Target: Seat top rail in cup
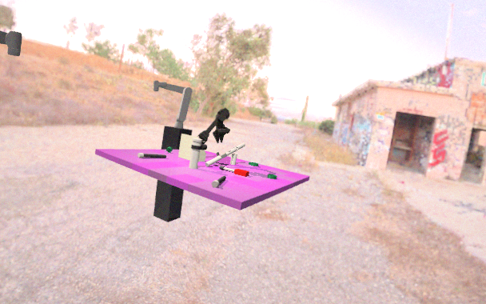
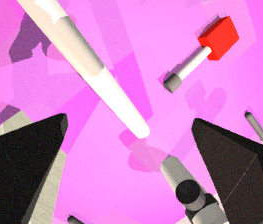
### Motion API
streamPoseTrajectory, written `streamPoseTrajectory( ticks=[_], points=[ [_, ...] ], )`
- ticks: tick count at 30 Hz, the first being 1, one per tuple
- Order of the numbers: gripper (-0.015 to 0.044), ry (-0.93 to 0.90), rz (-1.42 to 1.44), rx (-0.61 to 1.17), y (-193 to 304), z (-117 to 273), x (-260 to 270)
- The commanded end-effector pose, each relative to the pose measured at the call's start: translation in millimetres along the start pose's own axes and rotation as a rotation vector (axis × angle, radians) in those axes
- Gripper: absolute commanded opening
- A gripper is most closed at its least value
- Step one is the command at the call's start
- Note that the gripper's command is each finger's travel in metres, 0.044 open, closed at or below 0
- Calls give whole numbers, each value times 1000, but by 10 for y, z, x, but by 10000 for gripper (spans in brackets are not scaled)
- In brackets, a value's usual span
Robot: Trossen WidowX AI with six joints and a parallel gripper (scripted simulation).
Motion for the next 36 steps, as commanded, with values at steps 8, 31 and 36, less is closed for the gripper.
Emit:
streamPoseTrajectory(
  ticks=[8, 31, 36],
  points=[
    [440, -231, 661, 14, -111, -446, -11],
    [440, -231, 661, 13, -77, -855, 77],
    [440, -231, 661, 12, -71, -935, 96]
  ],
)
Point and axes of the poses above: the point midway between the two fingers, 35 mm back from their tips, its own z axis back along the fingers, its own x axis across the jaws, y = z × x, the point moved 10 cm from there along z, back along the fingers, and after that the axes turned 7 degrees about z, right-handed, at the moved point
